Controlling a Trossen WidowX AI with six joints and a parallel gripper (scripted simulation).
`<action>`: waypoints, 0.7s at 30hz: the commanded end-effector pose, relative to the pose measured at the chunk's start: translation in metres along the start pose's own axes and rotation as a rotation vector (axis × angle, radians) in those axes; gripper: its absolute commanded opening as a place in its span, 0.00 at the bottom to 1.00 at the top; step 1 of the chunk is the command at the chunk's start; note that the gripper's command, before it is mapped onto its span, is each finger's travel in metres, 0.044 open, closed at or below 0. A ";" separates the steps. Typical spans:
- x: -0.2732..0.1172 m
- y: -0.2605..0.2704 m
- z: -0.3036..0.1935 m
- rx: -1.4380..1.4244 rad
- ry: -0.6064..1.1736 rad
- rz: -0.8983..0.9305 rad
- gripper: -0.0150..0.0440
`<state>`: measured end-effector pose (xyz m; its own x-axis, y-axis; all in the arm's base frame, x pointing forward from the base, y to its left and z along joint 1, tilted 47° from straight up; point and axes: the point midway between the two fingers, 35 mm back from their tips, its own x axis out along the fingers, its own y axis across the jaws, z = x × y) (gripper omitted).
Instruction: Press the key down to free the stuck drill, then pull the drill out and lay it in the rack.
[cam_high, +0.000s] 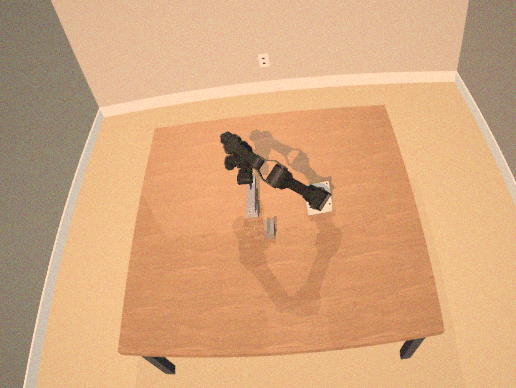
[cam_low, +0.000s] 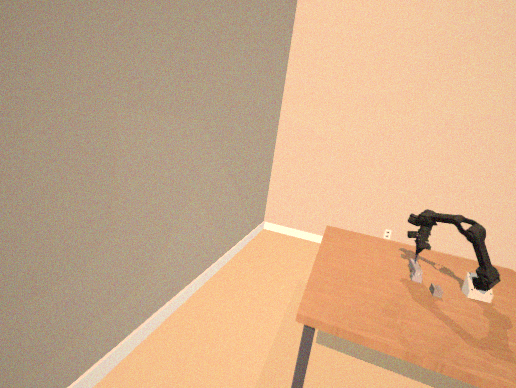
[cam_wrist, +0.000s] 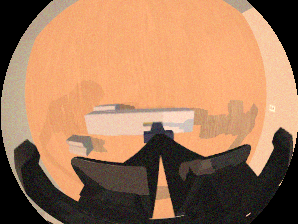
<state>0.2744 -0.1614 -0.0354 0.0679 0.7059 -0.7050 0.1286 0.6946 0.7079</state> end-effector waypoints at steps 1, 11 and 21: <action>0.013 0.001 -0.005 0.011 0.025 0.020 0.25; 0.016 0.002 -0.008 0.011 0.025 0.020 0.25; 0.019 0.002 -0.008 0.011 0.025 0.020 0.25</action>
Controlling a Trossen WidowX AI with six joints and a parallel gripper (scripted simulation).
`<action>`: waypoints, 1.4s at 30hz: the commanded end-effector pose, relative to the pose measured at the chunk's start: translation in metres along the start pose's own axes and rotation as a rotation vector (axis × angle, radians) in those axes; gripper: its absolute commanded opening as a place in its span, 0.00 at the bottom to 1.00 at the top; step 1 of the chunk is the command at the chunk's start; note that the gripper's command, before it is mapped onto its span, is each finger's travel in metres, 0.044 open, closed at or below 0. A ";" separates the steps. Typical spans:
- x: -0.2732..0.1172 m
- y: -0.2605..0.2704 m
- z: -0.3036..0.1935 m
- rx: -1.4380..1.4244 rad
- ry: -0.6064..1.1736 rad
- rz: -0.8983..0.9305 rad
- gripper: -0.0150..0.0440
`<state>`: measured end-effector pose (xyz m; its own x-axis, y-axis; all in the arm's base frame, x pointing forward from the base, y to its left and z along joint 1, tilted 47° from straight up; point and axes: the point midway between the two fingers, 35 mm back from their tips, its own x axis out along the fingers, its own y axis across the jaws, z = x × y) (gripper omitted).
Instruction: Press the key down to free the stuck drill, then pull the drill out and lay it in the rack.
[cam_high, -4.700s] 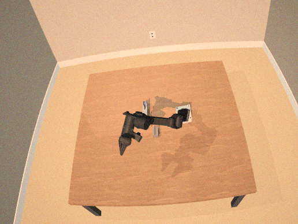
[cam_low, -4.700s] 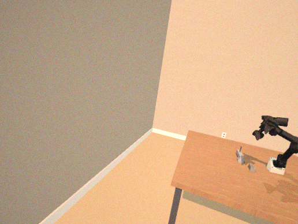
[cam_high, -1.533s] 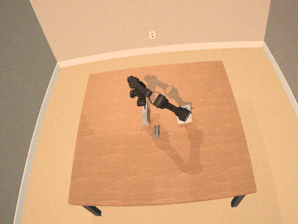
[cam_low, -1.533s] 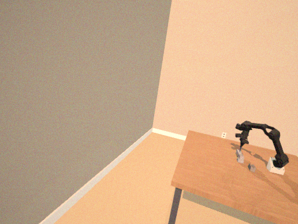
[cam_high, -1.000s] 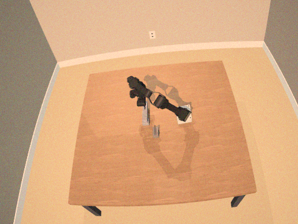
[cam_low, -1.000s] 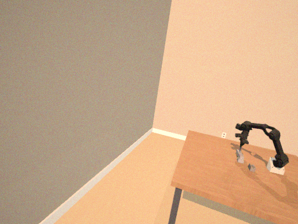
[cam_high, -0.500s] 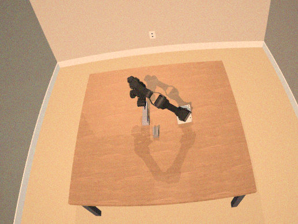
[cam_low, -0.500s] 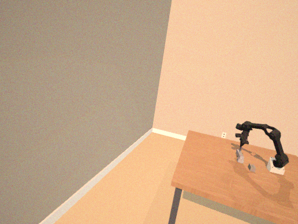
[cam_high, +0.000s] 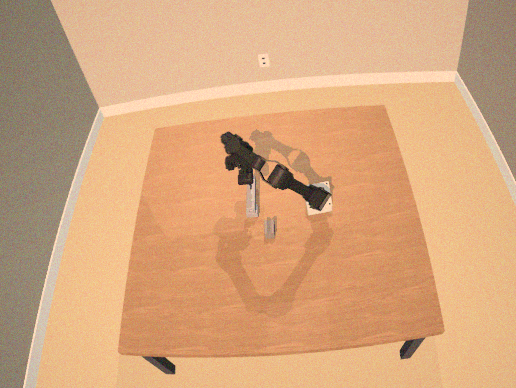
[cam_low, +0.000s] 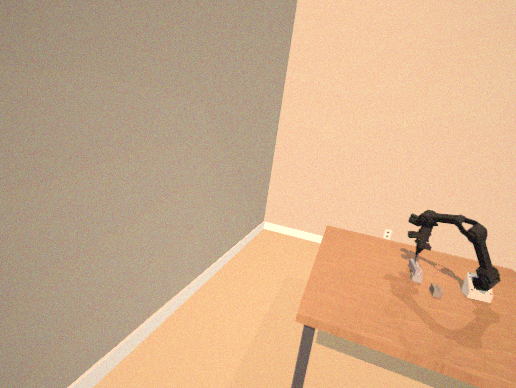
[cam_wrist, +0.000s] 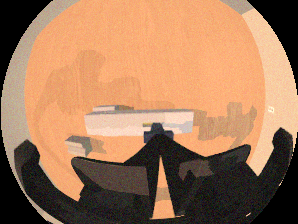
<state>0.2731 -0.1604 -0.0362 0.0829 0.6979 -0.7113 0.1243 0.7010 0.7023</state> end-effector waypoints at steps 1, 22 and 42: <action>0.018 0.002 -0.007 0.016 0.041 0.028 0.25; 0.025 0.003 -0.008 0.016 0.041 0.028 0.25; 0.026 0.003 -0.008 0.016 0.041 0.028 0.25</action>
